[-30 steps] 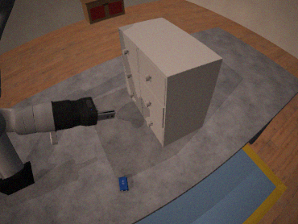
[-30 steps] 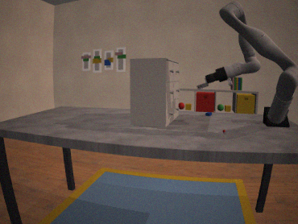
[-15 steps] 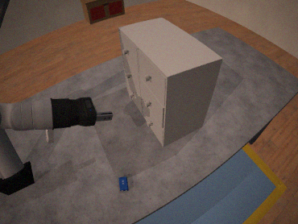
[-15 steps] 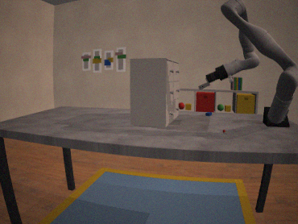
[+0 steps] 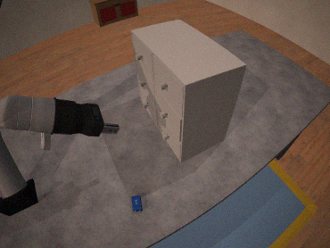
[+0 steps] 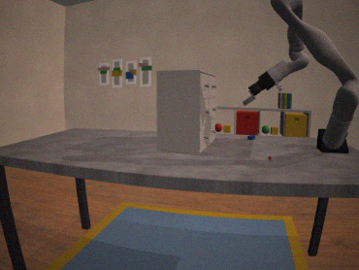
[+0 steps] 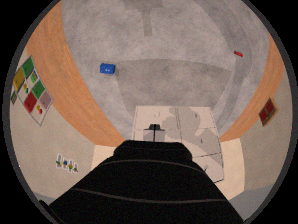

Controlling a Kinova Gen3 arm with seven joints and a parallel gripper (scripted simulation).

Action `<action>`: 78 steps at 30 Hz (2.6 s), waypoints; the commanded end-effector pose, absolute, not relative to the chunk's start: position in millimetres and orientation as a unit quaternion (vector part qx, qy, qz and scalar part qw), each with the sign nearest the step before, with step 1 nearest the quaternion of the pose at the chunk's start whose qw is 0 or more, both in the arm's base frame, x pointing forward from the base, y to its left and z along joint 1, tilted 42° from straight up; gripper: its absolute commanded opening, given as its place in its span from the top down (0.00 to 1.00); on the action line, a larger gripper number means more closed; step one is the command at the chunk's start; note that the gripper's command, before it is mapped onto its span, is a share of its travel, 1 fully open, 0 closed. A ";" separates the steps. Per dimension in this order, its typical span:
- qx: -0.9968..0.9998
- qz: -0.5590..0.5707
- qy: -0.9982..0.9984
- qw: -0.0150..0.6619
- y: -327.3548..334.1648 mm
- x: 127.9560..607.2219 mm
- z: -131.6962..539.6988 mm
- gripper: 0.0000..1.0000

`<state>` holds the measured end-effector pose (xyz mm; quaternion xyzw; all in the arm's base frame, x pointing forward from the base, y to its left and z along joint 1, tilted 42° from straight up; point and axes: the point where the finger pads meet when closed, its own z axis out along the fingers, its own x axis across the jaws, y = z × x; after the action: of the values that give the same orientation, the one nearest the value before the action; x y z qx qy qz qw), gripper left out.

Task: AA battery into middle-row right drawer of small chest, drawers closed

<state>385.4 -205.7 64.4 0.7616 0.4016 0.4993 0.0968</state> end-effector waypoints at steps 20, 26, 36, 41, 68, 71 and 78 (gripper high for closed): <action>0.759 0.417 0.499 -0.031 -229.0 370.3 100.2 1.00; 0.756 0.393 0.519 -0.069 -233.6 364.4 106.7 1.00; 0.741 0.321 0.566 -0.167 -245.4 347.4 123.1 1.00; 0.736 0.302 0.575 -0.190 -248.4 343.1 127.2 1.00; 0.724 0.253 0.594 -0.243 -254.8 331.3 136.4 1.00; 0.724 0.253 0.594 -0.243 -254.8 331.3 136.4 1.00; 0.724 0.253 0.594 -0.243 -254.8 331.3 136.4 1.00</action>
<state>331.4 -254.1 135.9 0.7238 0.5938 0.2533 -0.2435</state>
